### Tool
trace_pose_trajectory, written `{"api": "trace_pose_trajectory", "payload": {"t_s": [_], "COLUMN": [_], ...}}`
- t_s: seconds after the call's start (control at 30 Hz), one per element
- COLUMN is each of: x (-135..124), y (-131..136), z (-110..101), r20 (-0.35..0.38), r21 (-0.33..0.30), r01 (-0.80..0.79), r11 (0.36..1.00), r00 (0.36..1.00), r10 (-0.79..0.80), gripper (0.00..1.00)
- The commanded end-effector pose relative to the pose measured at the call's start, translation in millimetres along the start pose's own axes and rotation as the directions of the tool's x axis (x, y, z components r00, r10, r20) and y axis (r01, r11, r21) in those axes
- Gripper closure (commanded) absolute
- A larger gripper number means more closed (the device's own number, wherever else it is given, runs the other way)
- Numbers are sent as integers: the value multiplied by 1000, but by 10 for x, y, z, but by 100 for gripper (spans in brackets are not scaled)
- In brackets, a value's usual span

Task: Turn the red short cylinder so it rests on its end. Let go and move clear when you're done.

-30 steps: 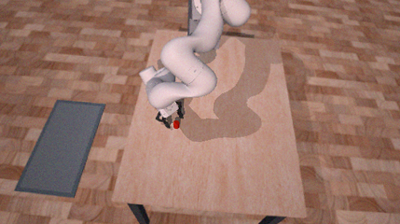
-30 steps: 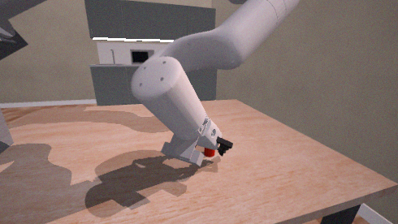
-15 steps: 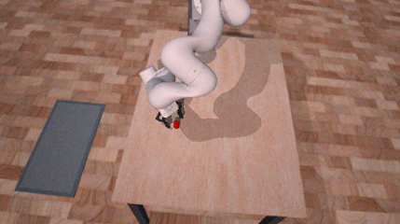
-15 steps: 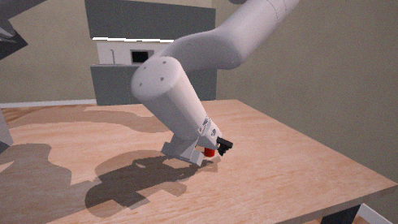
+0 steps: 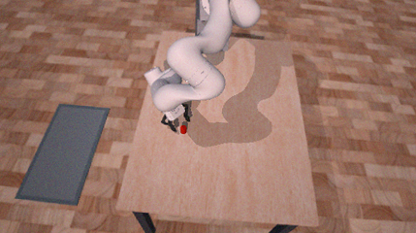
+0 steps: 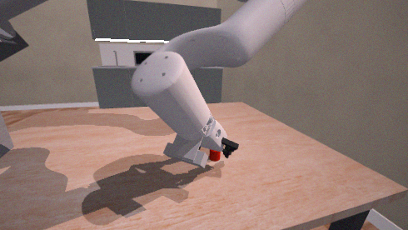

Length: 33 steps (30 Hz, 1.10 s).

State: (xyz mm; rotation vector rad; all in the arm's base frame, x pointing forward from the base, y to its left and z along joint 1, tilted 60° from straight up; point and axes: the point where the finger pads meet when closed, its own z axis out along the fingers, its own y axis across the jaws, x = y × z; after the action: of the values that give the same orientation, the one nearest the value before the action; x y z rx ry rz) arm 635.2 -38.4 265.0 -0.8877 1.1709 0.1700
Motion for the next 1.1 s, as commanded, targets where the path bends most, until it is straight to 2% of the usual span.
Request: {"api": "trace_pose_trajectory", "payload": {"t_s": [0.0, 0.53, 1.07], "x": [-39, -205, -242], "y": [-3, -3, -2], "z": [-111, -592, -699], "r20": [0, 0, 0], "r21": [0, 0, 0], "r01": [0, 0, 0], "r11": [1000, 1000, 1000], "r00": [1000, 1000, 1000], "r10": [0, 0, 0], "gripper": [0, 0, 0]}}
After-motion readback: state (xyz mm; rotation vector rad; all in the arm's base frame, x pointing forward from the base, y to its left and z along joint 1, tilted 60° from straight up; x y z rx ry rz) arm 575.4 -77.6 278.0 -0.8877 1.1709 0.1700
